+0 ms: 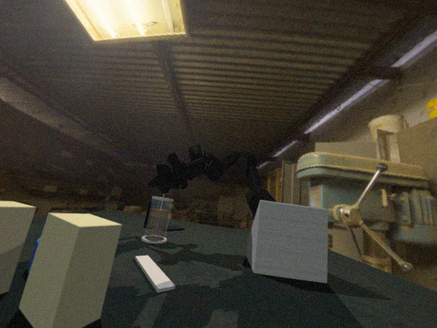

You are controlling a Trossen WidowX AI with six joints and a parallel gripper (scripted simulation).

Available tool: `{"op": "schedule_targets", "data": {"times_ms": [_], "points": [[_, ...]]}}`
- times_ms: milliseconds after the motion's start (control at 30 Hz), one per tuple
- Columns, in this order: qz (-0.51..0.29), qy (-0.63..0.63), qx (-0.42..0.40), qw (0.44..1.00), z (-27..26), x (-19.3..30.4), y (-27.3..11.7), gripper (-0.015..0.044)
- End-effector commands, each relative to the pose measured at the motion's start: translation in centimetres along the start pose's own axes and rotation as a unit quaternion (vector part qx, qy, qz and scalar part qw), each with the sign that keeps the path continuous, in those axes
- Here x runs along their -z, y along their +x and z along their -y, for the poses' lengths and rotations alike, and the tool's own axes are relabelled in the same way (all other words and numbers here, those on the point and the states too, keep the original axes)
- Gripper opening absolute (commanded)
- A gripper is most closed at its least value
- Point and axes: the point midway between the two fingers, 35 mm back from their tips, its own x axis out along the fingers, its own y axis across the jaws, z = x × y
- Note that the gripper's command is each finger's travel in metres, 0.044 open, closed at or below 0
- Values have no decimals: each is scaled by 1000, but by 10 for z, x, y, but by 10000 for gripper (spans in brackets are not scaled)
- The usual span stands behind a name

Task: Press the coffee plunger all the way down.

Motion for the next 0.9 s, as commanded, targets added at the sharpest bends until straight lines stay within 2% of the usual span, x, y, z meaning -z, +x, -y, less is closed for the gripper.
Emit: {"op": "schedule_targets", "data": {"times_ms": [0,67,267,500,867], "points": [[1,1,-2,1000,-1,0,0,388],[1,1,-2,1000,-1,0,0,440],[-2,1,-3,1000,-1,-9,-9,440],[-7,-2,-1,1000,9,-49,-67,440],[-7,-3,-1,1000,9,-50,-69,440]]}}
